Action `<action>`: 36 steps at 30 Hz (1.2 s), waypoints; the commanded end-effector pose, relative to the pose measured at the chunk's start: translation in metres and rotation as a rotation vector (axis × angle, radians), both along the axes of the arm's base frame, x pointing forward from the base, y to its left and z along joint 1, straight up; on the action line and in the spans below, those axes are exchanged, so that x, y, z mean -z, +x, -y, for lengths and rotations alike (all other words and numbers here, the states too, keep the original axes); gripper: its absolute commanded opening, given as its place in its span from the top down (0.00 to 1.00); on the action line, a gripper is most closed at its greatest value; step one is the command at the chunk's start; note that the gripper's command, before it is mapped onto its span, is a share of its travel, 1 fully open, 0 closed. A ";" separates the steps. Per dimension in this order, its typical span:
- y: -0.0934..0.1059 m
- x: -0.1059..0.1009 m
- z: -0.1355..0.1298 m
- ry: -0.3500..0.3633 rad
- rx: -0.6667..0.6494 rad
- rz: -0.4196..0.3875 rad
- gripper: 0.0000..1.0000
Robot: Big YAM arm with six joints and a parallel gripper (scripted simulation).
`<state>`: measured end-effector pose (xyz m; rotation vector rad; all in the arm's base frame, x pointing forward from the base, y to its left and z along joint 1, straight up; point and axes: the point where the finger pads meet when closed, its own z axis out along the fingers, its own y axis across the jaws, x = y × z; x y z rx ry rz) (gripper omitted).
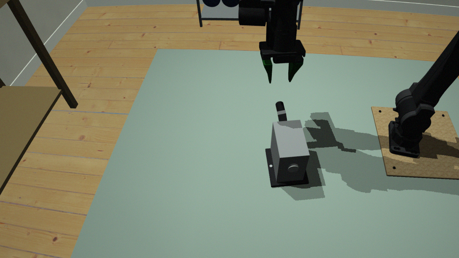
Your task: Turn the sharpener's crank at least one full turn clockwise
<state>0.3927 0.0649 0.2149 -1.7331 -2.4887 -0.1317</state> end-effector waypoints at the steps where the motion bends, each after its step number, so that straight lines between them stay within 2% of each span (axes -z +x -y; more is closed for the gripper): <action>1: 0.015 -0.019 -0.006 -0.001 0.000 0.024 0.49; 5: 0.013 -0.032 -0.005 0.000 -0.001 0.032 0.49; 6: 0.008 -0.024 -0.001 0.001 0.000 0.024 0.49; 36: 0.007 -0.023 -0.001 0.001 0.000 0.024 0.49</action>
